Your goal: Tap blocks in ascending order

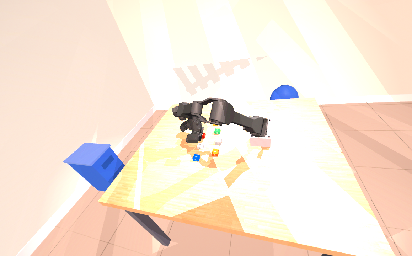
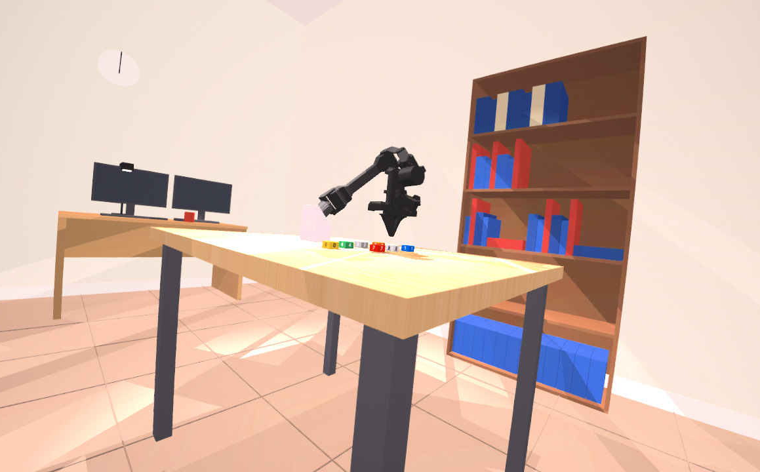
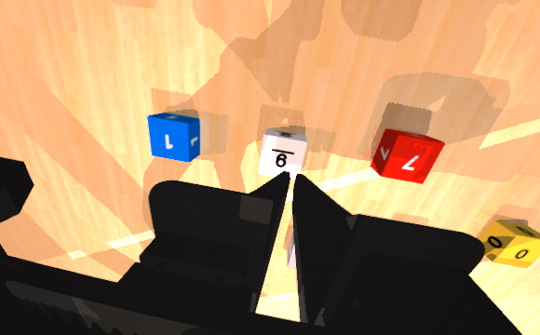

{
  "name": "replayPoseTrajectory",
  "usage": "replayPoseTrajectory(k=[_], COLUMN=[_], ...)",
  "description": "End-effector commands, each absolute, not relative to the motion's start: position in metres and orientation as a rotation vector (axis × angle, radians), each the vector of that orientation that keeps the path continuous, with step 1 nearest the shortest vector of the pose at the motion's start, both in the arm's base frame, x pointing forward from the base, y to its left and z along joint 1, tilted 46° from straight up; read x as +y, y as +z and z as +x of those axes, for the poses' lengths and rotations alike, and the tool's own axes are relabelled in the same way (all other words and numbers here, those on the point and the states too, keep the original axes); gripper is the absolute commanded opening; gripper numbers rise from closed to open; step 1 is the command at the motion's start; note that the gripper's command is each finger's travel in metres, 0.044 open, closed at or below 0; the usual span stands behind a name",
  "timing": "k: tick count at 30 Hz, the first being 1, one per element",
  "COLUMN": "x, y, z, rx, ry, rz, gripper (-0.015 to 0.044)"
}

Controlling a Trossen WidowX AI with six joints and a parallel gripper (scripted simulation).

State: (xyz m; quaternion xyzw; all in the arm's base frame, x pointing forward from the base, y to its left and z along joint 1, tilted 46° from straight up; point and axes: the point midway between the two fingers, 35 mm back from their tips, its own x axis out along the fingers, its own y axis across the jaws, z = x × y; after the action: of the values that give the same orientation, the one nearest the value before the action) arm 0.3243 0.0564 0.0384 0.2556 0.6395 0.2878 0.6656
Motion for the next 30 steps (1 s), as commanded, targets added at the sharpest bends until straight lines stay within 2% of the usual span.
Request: replayPoseTrajectory(k=[1,21,29,30], x=[0.064,0.079,0.058,0.058], y=[0.032,0.017,0.038,0.041], z=[0.322,0.322,0.322,0.322], rx=[1.451,1.450,1.451,1.451], ry=[0.653,0.654,0.653,0.653], rz=[0.584,0.585,0.584,0.584], gripper=[0.0020,0.0020,0.0020,0.0046])
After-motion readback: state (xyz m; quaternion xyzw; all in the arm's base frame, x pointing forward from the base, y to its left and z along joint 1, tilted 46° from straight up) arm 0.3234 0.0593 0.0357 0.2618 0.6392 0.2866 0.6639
